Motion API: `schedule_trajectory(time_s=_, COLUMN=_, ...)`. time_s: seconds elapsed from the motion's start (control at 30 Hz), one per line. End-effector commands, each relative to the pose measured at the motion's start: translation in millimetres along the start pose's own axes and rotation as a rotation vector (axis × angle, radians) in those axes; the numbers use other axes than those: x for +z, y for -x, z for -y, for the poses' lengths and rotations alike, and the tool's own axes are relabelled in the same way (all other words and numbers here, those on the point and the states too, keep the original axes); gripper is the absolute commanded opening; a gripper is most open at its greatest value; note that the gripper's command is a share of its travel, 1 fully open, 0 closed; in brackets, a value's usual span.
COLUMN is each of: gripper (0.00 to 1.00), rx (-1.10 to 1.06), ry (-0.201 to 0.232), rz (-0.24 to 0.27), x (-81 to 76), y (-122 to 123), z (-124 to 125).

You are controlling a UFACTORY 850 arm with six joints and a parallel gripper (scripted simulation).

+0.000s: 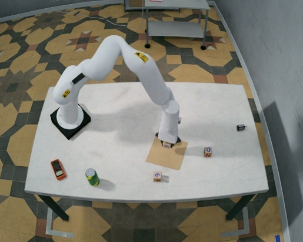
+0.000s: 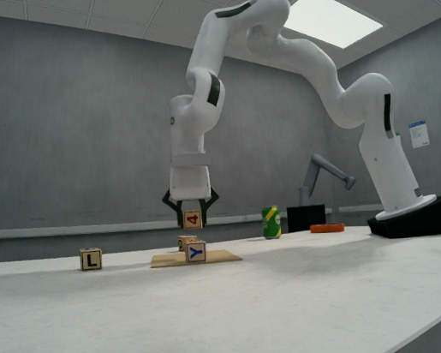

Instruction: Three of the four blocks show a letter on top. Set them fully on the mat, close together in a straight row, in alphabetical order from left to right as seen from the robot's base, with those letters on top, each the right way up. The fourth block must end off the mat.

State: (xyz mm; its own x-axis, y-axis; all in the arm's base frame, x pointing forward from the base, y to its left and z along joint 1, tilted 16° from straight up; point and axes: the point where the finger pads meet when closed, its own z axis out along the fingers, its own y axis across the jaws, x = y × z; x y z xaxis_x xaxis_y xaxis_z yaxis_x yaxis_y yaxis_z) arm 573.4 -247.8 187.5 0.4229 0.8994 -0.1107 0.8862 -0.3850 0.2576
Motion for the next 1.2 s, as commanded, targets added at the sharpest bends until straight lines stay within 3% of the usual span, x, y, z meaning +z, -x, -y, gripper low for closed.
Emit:
schedule_trajectory(time_s=0.0, gripper=0.44, rx=0.001, ry=0.004, rz=0.001, x=17.9, y=-0.1, z=-3.0)
schedule_trajectory(time_s=0.2, gripper=0.44, rx=0.001, ry=0.004, rz=0.001, x=46.9, y=-0.4, z=-3.7)
schedule_trajectory(time_s=0.4, gripper=0.44, rx=0.001, ry=0.004, rz=0.001, x=62.1, y=-0.5, z=-4.0)
schedule_trajectory(time_s=1.17, gripper=0.44, rx=0.001, ry=0.004, rz=0.001, x=64.3, y=-0.5, z=-4.1)
